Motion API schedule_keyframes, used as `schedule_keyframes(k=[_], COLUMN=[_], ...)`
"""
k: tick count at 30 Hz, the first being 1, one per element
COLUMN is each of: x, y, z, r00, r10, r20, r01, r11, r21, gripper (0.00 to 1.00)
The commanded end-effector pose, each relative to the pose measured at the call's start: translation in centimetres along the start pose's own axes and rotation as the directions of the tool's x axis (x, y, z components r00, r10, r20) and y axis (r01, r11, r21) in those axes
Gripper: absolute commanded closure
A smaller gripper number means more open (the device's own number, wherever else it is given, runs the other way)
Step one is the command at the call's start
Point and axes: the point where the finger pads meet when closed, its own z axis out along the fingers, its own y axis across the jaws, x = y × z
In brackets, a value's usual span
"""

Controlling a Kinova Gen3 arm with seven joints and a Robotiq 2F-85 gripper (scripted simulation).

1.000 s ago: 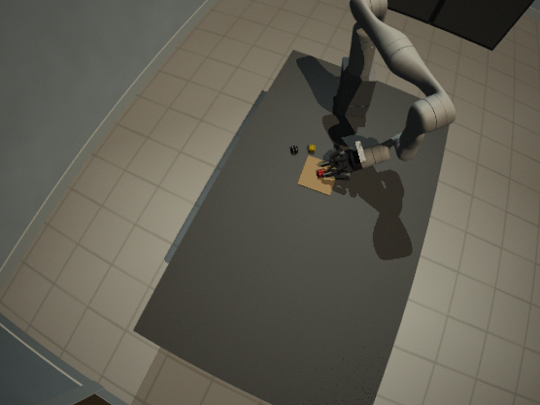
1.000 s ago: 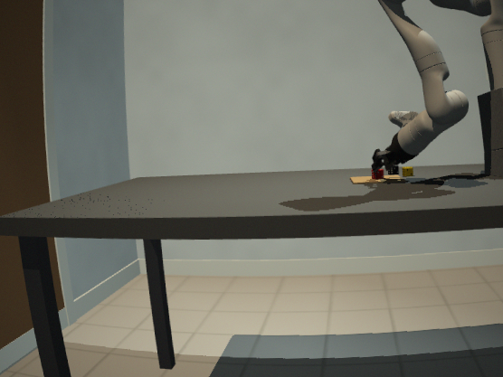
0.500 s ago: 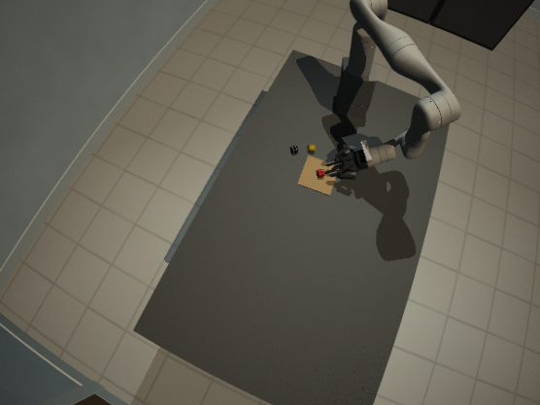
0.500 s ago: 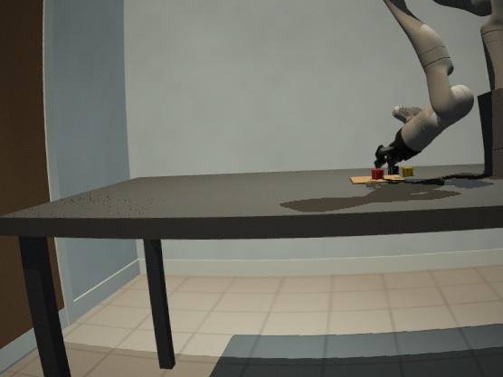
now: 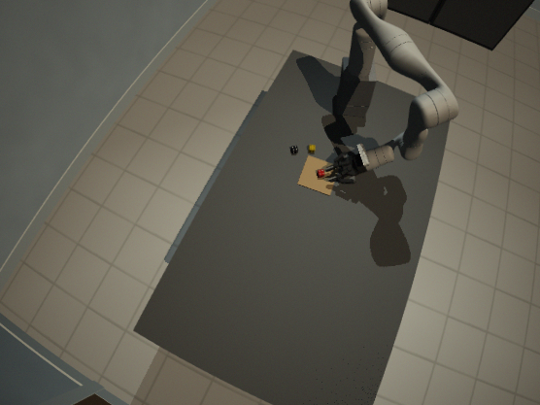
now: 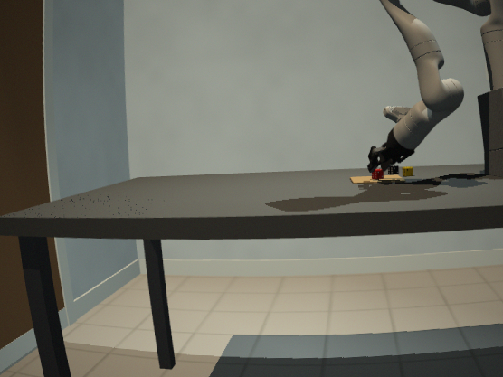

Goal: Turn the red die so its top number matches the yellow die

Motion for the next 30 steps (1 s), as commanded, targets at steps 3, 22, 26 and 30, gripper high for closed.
schedule_keyframes(k=[3, 22, 26, 30], x=[0.7, 4.0, 5.3, 6.7], y=[-1.5, -5.4, -4.9, -3.7], z=[0.7, 2.6, 2.4, 1.9], r00=[0.998, 0.886, 0.832, 0.771], r10=[0.017, 0.005, 0.0, -0.002], r20=[0.063, 0.464, 0.555, 0.636], r01=[-0.018, -0.026, -0.023, -0.018], r11=[1.0, 0.999, 0.999, 0.999], r21=[0.006, 0.039, 0.035, 0.026], gripper=[0.59, 0.59, 0.59, 0.59])
